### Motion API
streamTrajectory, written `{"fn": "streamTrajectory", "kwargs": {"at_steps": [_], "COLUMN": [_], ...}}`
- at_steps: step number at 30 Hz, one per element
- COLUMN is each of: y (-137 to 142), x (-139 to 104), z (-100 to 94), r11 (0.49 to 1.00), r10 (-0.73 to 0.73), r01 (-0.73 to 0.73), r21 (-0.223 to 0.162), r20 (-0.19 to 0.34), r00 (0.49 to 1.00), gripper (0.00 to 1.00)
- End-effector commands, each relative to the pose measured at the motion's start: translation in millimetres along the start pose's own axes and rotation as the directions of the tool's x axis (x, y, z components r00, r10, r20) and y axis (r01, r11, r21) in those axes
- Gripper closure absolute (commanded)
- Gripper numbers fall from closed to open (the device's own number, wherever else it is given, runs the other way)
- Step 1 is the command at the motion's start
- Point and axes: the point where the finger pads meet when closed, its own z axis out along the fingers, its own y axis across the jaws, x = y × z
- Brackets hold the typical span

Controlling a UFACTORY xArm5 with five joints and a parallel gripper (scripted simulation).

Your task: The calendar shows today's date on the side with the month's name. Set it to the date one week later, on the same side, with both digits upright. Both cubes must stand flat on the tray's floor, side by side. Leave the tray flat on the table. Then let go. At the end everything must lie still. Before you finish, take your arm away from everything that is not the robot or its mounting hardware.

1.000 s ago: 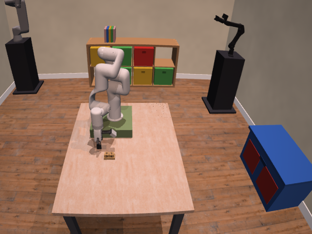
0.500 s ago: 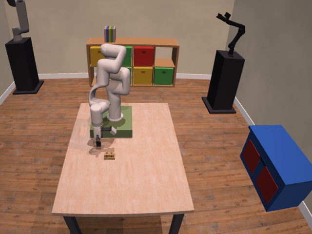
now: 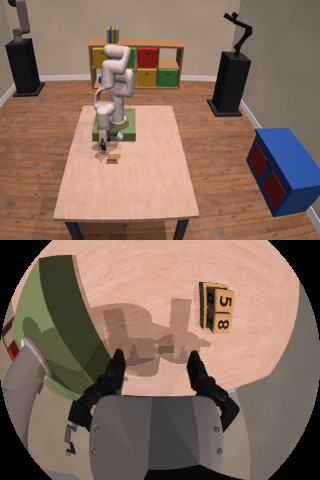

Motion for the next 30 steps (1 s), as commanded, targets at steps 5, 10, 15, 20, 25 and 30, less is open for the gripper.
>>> {"fn": "streamTrajectory", "kwargs": {"at_steps": [5,10,15,20,25,30], "y": [1,-1,-1,-1,-2,-3], "x": [7,27,30,34,52,58], "z": [-0.8,-0.9,-0.9,-0.9,-1.0,-1.0], "r11": [0.991,0.978,0.974,0.953,0.914,0.911], "r10": [0.133,0.207,0.225,0.303,0.406,0.412], "r01": [-0.133,-0.207,-0.225,-0.303,-0.406,-0.412], "r21": [-0.003,-0.003,-0.003,-0.003,-0.002,-0.002], "r20": [-0.001,-0.002,-0.002,-0.002,-0.004,-0.004], "r00": [0.991,0.978,0.974,0.953,0.914,0.911], "gripper": [0.0,0.0,0.0,0.0,0.0,0.0]}}
